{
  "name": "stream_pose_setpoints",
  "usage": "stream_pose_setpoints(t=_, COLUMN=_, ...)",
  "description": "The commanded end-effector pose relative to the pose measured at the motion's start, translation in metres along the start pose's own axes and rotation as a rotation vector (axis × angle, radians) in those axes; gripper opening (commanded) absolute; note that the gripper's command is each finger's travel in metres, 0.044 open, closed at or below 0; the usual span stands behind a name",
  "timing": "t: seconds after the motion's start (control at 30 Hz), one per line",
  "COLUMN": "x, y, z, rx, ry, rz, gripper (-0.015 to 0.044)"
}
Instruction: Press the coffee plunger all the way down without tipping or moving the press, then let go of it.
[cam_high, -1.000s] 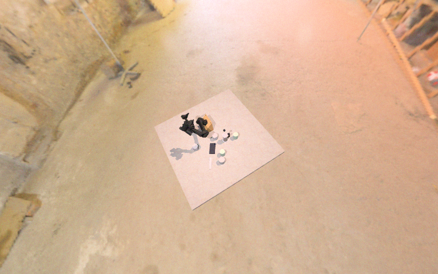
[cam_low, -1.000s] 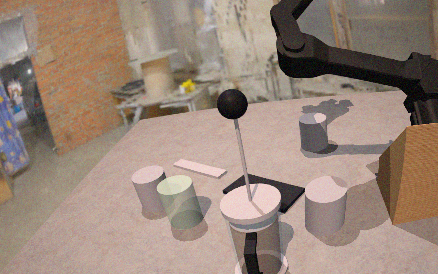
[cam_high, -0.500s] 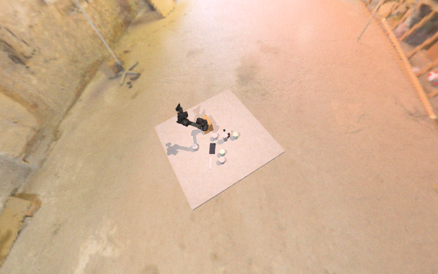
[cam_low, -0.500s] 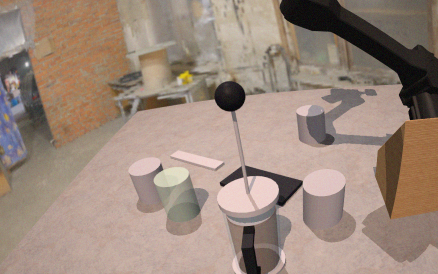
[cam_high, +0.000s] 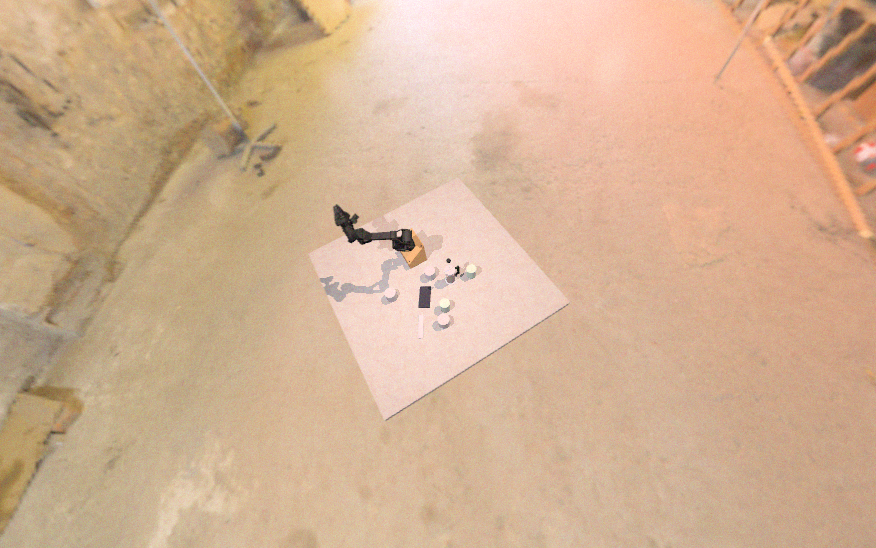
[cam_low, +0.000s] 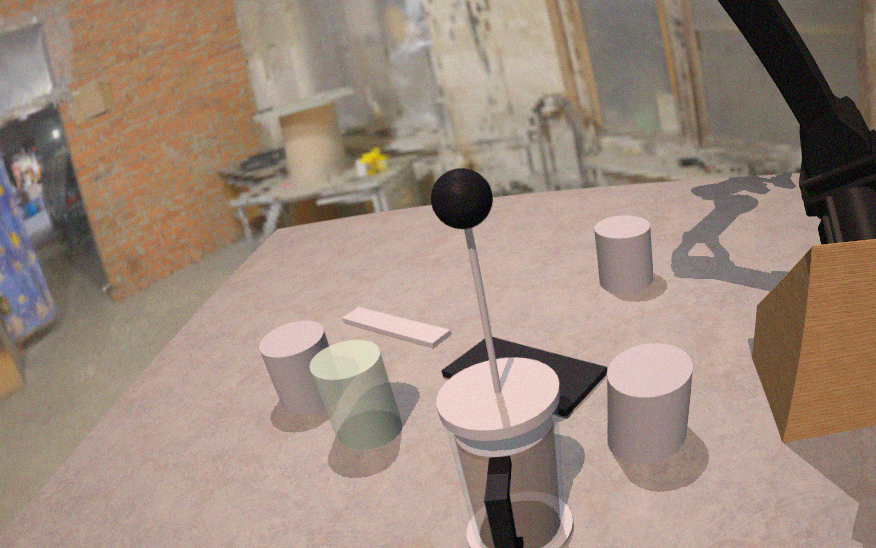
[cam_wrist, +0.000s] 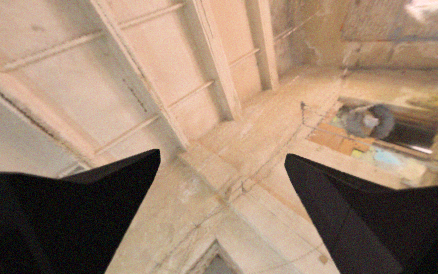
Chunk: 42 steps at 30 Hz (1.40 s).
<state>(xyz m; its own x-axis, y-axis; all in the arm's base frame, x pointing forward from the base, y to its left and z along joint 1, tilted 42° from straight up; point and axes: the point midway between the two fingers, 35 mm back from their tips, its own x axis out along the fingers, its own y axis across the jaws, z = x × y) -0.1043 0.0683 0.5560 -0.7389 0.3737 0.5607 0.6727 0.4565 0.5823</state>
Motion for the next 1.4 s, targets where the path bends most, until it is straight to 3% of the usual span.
stream_pose_setpoints(t=0.0, x=-0.003, y=-0.029, z=-0.035, rx=-0.079, ry=0.135, rz=-0.068, gripper=0.044)
stream_pose_setpoints(t=0.4, x=-0.049, y=-0.082, z=-0.117, rx=-0.106, ry=0.525, rz=-0.252, gripper=0.044)
stream_pose_setpoints(t=0.6, x=-0.113, y=-0.103, z=-0.169, rx=-0.15, ry=0.834, rz=-0.348, gripper=0.044)
stream_pose_setpoints(t=0.73, x=-0.139, y=-0.102, z=-0.183, rx=-0.131, ry=0.949, rz=-0.353, gripper=0.044)
stream_pose_setpoints(t=1.07, x=-0.281, y=-0.079, z=-0.211, rx=-0.146, ry=1.475, rz=-0.359, gripper=0.044)
stream_pose_setpoints(t=1.37, x=-0.399, y=-0.015, z=-0.173, rx=-0.085, ry=1.942, rz=-0.185, gripper=0.044)
